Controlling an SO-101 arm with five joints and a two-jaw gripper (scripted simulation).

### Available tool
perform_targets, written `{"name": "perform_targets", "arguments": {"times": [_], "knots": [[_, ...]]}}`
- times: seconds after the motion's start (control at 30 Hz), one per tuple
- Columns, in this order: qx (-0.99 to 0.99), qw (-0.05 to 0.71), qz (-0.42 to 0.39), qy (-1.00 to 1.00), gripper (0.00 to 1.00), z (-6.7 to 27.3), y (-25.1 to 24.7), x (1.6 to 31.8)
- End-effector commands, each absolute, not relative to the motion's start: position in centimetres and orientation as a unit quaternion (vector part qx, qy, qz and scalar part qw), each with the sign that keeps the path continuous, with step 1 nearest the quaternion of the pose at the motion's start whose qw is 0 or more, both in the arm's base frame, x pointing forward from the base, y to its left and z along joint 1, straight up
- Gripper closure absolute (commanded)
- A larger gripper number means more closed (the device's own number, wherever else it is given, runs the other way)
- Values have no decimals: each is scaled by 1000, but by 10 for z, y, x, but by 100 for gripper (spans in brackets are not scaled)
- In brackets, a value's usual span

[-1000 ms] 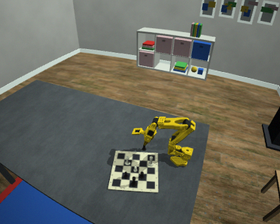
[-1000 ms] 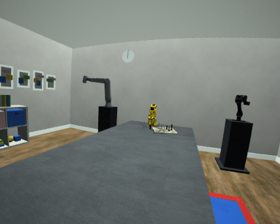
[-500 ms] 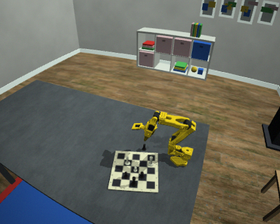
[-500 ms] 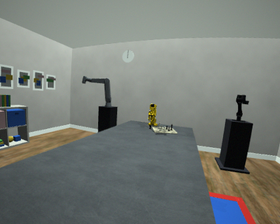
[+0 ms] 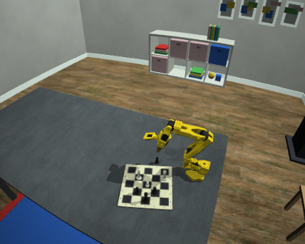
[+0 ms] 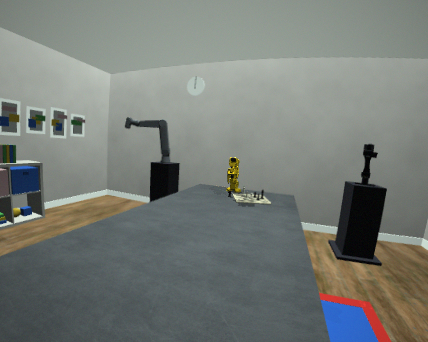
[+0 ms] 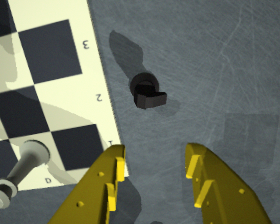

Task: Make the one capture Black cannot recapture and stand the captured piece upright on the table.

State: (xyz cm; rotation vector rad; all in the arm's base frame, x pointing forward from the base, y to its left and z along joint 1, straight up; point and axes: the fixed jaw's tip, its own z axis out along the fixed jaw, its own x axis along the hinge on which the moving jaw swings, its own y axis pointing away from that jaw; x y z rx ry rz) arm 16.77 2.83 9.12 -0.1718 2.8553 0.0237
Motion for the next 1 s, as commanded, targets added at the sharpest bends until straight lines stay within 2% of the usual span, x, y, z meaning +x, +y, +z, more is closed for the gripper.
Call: {"name": "perform_targets", "arguments": {"times": [0.0,0.13,0.2,0.4,0.97], "knots": [[-88,158,16,983,87,96,41,176],[-171,203,38,963,87,103,82,196],[-171,203,38,963,87,103,82,196],[-272,256,77,924,88,111,144,206],[-283,260,82,920,88,109,151,206]]}}
